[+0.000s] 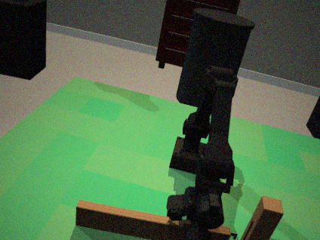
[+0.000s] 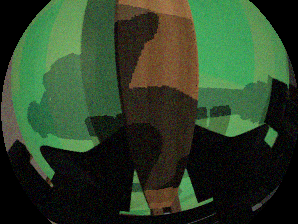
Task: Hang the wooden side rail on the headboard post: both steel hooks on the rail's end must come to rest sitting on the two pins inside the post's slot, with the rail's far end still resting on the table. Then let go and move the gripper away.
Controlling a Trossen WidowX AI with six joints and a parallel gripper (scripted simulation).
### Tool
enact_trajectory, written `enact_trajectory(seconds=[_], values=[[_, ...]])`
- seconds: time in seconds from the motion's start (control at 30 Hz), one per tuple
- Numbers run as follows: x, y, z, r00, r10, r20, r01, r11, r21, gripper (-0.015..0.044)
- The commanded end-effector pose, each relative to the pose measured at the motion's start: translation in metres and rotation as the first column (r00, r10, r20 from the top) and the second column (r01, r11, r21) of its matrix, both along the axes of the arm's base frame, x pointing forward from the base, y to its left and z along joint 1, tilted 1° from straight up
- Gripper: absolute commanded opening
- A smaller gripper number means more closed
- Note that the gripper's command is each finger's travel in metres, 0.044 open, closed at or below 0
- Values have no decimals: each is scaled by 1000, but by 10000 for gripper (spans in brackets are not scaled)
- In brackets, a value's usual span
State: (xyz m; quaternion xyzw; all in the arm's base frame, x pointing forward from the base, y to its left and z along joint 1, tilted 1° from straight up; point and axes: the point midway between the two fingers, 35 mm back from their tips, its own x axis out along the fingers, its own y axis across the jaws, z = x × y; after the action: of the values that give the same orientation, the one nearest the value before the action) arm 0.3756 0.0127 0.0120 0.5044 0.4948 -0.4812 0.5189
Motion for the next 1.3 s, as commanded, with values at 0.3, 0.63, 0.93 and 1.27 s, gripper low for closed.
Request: enact_trajectory(seconds=[0.3,0.63,0.93,1.27], values=[[0,-1,0,1000,-3,1,3,1000,-5,0],[-4,-1,0,999,-53,1,53,999,-3,0],[-10,0,0,992,-124,0,124,992,1,0],[-14,0,0,992,-125,0,125,992,1,0]])
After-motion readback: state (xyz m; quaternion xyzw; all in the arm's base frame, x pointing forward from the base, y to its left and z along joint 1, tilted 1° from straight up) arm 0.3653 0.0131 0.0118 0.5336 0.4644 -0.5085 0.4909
